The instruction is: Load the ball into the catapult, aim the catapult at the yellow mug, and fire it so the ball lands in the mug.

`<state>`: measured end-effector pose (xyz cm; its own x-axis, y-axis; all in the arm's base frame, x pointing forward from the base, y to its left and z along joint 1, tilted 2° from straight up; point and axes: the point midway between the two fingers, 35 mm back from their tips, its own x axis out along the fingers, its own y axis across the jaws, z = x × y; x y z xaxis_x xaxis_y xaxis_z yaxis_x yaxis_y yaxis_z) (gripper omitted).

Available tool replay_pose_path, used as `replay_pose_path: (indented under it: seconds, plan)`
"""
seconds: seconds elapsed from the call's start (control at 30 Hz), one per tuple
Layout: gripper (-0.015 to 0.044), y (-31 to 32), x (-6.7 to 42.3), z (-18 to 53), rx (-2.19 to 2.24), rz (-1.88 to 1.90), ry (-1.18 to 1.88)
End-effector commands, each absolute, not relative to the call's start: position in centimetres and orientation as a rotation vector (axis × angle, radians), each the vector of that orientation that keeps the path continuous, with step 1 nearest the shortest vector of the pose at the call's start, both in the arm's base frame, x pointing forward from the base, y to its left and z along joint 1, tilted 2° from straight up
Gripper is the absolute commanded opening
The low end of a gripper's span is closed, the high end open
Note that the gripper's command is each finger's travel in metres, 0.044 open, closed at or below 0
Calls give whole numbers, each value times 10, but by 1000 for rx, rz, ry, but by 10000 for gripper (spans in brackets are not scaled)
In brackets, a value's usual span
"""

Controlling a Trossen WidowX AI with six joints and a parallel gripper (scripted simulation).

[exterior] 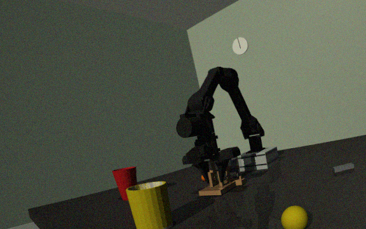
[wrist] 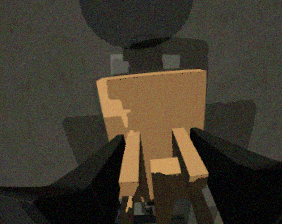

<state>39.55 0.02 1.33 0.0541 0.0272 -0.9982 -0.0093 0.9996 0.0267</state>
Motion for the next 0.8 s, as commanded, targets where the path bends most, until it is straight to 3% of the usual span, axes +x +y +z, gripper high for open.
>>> replay_pose_path:
  seconds: [0.0, 0.1, 0.77]
  plan:
    - [59, 0, 396, 25, 14, 27, 1516]
    - [0, -1, 393, 60, 14, 28, 1517]
    - [0, 0, 396, 38, 15, 29, 1519]
